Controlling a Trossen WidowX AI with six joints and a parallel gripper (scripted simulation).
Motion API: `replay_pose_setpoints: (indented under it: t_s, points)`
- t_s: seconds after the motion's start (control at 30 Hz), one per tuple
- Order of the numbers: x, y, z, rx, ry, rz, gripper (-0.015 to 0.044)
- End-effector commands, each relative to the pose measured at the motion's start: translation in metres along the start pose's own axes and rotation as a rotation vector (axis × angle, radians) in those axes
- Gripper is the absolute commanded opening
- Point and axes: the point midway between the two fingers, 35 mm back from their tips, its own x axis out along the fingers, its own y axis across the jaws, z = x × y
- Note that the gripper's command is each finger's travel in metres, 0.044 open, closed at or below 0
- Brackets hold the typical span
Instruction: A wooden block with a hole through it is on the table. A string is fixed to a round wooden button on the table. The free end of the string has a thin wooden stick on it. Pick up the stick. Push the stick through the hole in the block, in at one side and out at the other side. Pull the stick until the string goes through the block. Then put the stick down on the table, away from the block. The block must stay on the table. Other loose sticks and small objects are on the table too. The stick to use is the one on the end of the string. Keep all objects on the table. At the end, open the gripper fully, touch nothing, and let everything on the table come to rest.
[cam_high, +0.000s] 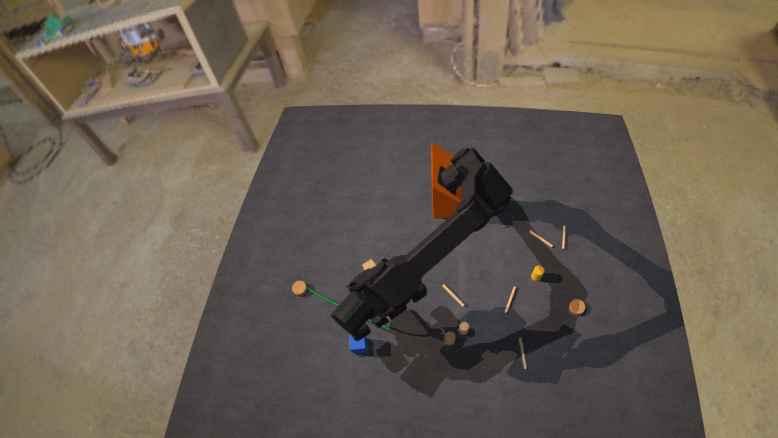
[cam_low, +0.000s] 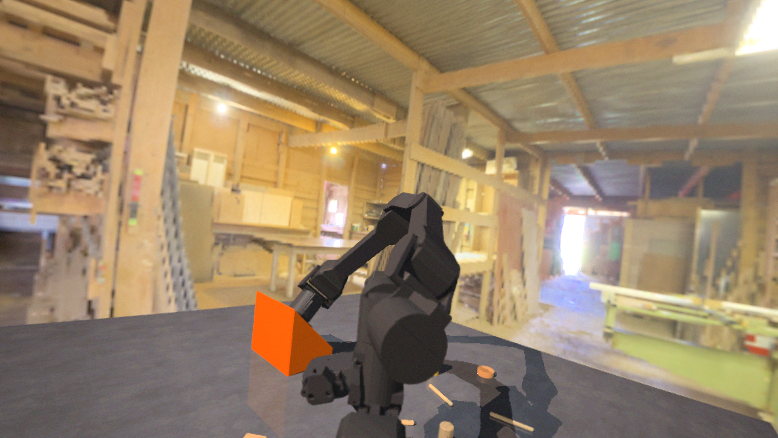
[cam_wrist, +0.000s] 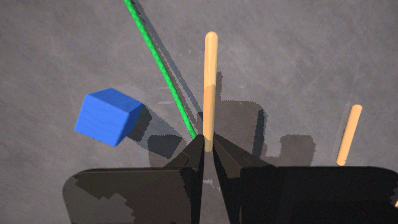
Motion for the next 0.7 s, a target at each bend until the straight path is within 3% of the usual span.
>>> replay_pose_setpoints:
  t_s: [0.0, 0.67]
  points:
    - [0.004, -0.003, 0.000, 0.005, 0.005, -0.004, 0.0000]
    - [0.021, -0.018, 0.009, 0.005, 0.004, -0.005, 0.0000]
